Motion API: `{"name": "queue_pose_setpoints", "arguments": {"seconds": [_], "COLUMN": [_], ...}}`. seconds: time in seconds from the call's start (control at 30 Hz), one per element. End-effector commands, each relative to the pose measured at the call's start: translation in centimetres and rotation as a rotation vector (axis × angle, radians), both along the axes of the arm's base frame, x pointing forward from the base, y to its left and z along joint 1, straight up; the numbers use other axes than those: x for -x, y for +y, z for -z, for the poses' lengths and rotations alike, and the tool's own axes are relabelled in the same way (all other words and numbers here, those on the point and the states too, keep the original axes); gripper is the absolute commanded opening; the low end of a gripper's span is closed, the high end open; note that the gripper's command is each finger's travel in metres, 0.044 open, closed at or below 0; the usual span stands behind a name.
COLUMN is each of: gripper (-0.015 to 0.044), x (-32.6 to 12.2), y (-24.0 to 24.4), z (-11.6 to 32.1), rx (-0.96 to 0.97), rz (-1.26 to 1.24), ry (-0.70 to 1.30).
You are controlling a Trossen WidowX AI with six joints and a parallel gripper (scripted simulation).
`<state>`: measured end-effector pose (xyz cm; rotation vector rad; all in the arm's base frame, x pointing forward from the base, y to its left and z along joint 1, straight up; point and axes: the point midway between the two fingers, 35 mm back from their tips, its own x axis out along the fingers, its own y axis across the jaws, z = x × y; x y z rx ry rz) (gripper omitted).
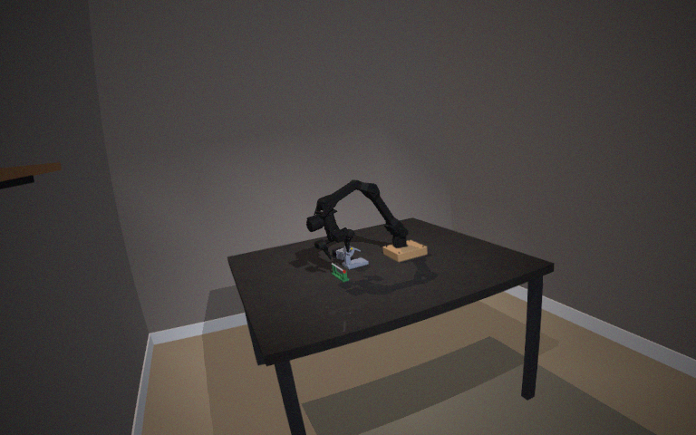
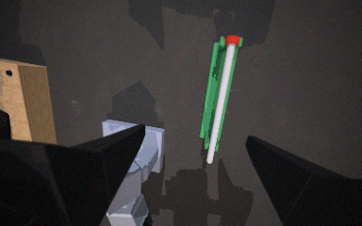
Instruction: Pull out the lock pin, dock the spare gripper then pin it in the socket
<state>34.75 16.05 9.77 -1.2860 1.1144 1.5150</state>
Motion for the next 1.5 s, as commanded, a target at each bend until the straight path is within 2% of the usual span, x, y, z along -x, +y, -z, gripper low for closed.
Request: {"name": "queue_pose_setpoints", "arguments": {"seconds": [0.0, 0.23, 0.53, 0.67, 0.9, 1.17, 1.3, 1.47], "gripper": [0.0440, 0.0440, 0.0440, 0.0440, 0.0440, 0.0440, 0.0440, 0.0440], "x": [0.0, 0.1, 0.4, 0.3, 0.6, 4.8, 7.1, 6.8], "y": [0.0, -0.1, -0.2, -0.5, -11.0, -21.1, -24.0, -24.0], "z": [-1.0, -1.3, -6.9, -6.1, -4.7, -3.5, -3.2, -3.1], "rx": [-0.001, 0.001, -0.018, -0.015, -0.121, -0.299, -0.366, -0.368], "rz": [0.000, 0.001, 0.021, 0.012, -0.091, -0.188, -0.218, -0.219], "ry": [-0.001, 0.003, -0.038, -0.030, 0.044, 0.040, 0.011, 0.009]}}
